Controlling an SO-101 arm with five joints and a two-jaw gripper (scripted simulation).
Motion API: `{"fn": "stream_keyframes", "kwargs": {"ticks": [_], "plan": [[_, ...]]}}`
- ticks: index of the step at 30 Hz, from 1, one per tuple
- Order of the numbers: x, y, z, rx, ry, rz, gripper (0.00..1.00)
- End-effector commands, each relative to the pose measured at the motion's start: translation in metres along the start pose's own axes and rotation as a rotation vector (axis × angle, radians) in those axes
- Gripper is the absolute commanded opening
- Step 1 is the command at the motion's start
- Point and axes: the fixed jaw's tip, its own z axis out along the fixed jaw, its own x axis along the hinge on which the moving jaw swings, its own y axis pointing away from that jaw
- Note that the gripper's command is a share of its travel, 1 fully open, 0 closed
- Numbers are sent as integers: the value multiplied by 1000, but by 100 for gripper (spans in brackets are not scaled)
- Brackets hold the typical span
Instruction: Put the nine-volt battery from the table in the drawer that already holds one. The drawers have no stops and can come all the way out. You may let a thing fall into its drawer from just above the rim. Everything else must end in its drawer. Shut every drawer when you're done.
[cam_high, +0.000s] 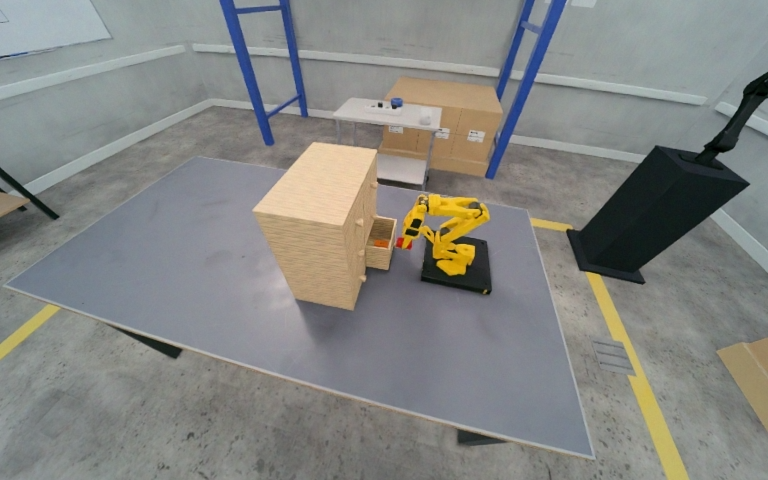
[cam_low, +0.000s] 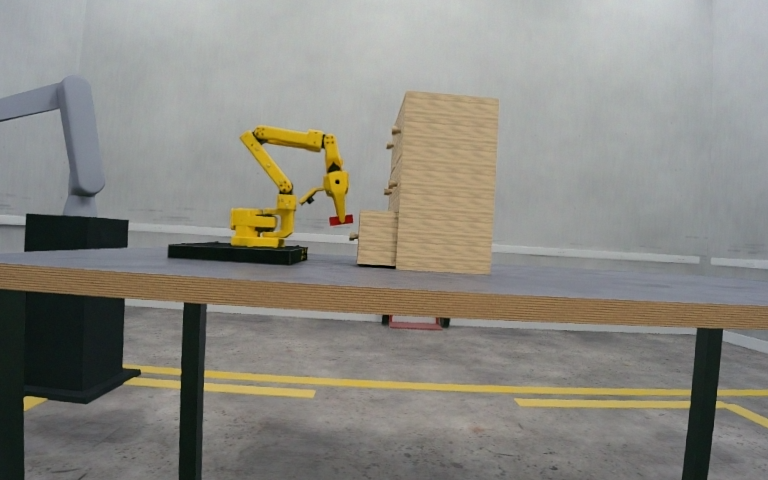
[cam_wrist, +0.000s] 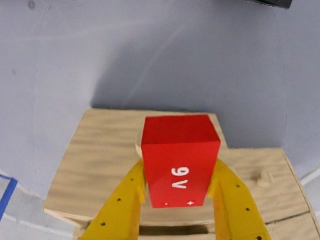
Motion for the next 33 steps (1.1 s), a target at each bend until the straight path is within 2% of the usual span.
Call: {"fn": "stream_keyframes", "kwargs": {"ticks": [1, 8, 13, 16, 21, 25, 30, 33], "plan": [[4, -3, -8, 4, 73, -18, 0], [11, -8, -26, 10, 201, -44, 0], [11, -8, -26, 10, 201, -44, 0], [13, -8, -32, 9, 233, -44, 0], [4, -7, -40, 10, 220, -44, 0], [9, -7, -49, 9, 290, -43, 0], [9, -7, -49, 9, 290, -43, 0], [8, -7, -54, 9, 307, -43, 0]]}}
